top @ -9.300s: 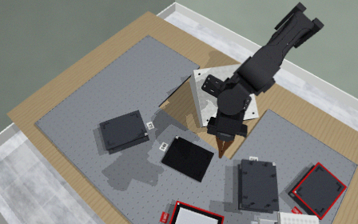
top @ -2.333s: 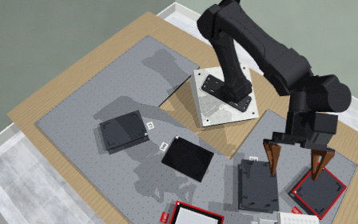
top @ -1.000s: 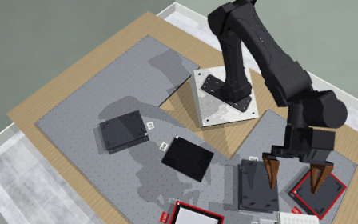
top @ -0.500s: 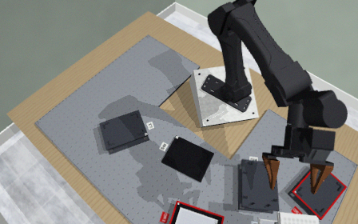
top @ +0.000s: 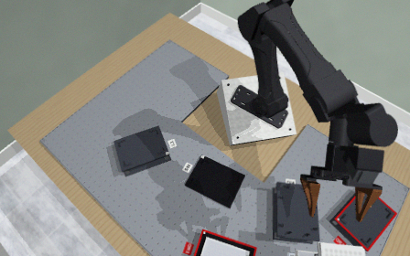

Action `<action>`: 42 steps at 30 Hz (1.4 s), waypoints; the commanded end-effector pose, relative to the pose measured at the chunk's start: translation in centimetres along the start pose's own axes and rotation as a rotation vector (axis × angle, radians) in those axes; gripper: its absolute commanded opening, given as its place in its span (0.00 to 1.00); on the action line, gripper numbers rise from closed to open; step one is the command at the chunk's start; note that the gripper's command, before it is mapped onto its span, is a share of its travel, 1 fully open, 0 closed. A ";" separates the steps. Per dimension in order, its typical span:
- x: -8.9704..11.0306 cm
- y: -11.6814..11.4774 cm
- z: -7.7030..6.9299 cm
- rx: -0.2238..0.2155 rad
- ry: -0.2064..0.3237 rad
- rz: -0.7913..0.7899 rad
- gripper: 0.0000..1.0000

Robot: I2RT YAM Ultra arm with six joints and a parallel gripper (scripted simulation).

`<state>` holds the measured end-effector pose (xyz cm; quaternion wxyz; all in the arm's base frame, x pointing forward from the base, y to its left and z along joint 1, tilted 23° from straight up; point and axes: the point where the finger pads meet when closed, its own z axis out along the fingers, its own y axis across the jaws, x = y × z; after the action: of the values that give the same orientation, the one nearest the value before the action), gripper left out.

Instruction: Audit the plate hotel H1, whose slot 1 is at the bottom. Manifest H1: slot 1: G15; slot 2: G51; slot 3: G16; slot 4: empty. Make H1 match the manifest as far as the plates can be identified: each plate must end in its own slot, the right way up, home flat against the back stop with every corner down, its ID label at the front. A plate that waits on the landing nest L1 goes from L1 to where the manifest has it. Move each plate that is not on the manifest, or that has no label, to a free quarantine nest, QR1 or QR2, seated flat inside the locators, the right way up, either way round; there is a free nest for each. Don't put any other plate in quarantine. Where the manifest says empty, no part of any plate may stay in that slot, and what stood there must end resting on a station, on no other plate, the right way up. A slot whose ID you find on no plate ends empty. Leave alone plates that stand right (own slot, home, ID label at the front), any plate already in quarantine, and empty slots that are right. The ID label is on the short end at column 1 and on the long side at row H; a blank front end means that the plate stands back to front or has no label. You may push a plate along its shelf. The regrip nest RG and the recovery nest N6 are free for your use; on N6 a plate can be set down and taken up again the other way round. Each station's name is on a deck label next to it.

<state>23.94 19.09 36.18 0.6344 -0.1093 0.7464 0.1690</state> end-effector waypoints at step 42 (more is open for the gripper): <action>1.6 0.0 -2.5 -0.001 -0.009 0.007 1.00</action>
<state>21.43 18.37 34.74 0.6342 -0.1111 0.7454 0.1724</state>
